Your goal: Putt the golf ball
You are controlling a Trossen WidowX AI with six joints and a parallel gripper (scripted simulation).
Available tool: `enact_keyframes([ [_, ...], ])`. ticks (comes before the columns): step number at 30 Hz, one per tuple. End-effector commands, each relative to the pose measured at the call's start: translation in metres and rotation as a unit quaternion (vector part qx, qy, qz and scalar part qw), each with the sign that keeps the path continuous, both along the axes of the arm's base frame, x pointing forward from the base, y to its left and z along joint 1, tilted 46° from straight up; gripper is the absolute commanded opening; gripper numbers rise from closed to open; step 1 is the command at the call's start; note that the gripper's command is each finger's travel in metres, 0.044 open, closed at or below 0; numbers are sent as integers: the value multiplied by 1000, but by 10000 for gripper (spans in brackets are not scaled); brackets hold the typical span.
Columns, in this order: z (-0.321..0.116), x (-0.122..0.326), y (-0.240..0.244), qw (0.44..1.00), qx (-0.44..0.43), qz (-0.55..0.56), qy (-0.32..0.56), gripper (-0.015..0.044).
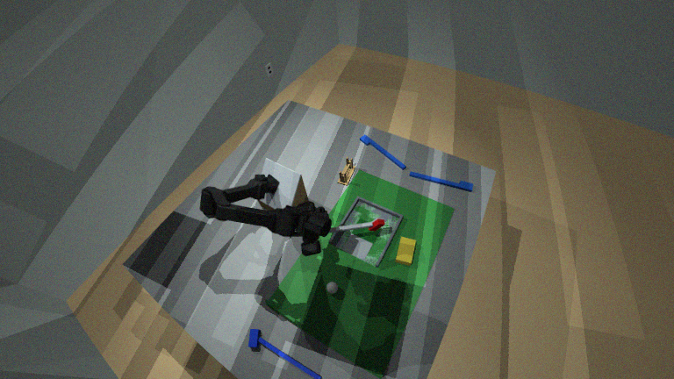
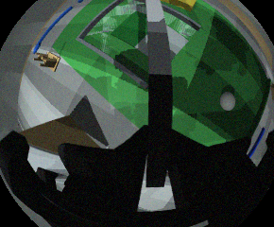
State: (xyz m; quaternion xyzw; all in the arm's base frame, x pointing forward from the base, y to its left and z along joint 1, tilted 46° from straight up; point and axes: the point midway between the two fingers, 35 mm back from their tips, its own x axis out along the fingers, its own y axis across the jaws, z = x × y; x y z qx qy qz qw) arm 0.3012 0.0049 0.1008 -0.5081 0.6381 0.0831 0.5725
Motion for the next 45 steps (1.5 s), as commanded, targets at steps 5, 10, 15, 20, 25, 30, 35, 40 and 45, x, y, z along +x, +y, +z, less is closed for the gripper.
enact_keyframes([
  [5,49,-8,-44,992,-5,-93,-80,0],
  [10,78,-22,-73,979,-13,-156,-128,0],
  [15,106,-42,-101,960,-24,-218,-175,0],
  [20,129,-63,-122,938,-36,-271,-215,0],
  [25,128,-64,-125,937,-36,-273,-216,0],
  [30,117,-61,-136,937,-36,-273,-216,0],
  [35,103,-59,-151,937,-37,-272,-217,0],
  [40,101,-58,-153,937,-37,-272,-217,0],
  [45,96,-57,-158,937,-37,-272,-217,0],
])
